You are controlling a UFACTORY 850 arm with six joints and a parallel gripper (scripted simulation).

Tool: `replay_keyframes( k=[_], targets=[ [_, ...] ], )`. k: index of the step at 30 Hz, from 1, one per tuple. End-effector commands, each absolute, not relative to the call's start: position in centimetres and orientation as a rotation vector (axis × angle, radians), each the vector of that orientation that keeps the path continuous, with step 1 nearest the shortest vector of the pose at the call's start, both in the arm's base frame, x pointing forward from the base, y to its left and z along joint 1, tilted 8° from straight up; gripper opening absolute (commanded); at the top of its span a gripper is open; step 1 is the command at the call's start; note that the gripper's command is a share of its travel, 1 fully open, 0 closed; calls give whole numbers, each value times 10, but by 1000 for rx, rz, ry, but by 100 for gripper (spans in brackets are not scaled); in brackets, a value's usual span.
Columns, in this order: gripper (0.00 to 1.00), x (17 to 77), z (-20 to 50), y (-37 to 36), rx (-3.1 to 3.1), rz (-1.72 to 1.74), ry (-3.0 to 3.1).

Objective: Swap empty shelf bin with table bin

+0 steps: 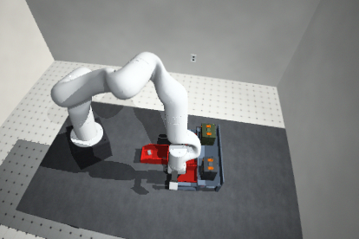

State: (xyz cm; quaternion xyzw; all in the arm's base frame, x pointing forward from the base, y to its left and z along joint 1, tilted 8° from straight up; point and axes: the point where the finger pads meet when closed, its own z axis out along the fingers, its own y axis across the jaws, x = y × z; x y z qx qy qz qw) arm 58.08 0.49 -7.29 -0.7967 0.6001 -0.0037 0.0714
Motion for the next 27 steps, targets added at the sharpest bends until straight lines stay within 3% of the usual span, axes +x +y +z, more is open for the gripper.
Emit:
replay_keyframes(
  k=[1, 27],
  targets=[
    [0, 582, -72, 5, -2394, -14, 1804],
    [0, 581, -66, 4, -2394, -14, 1804]
  ],
)
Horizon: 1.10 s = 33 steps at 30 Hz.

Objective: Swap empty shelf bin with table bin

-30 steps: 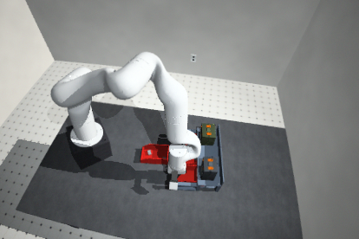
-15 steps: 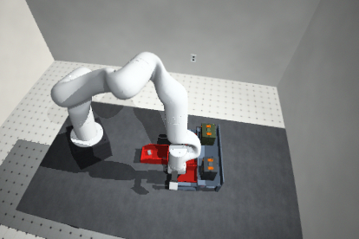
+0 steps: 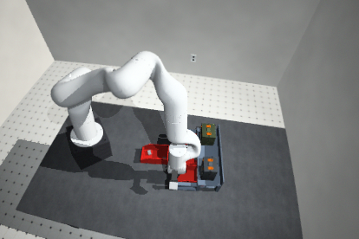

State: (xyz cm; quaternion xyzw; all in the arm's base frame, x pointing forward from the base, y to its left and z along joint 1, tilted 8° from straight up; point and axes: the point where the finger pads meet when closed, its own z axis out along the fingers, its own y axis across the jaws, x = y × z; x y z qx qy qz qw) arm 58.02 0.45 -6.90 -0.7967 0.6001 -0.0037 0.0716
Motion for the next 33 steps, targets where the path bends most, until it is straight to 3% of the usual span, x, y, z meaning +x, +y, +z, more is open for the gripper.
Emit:
replay_keyframes(
  k=[1, 33],
  targets=[
    [0, 581, -66, 4, -2394, -14, 1804],
    [0, 579, -46, 2, -2394, -14, 1804]
  ],
)
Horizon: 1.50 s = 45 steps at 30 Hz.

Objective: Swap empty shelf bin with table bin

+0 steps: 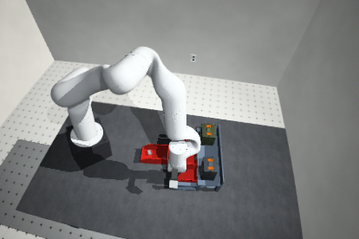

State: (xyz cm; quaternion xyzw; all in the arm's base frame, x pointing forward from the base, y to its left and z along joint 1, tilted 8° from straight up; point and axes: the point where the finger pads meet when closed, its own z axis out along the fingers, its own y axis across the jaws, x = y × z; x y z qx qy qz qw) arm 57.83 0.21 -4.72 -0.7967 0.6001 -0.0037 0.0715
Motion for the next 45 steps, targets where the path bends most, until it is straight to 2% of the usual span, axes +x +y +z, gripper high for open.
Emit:
replay_keyframes(
  k=[1, 22, 45],
  targets=[
    [0, 579, -46, 2, -2394, -14, 1804],
    [0, 575, -47, 1, -2394, -13, 1804],
    [0, 542, -51, -9, -2394, -13, 1804]
  ],
)
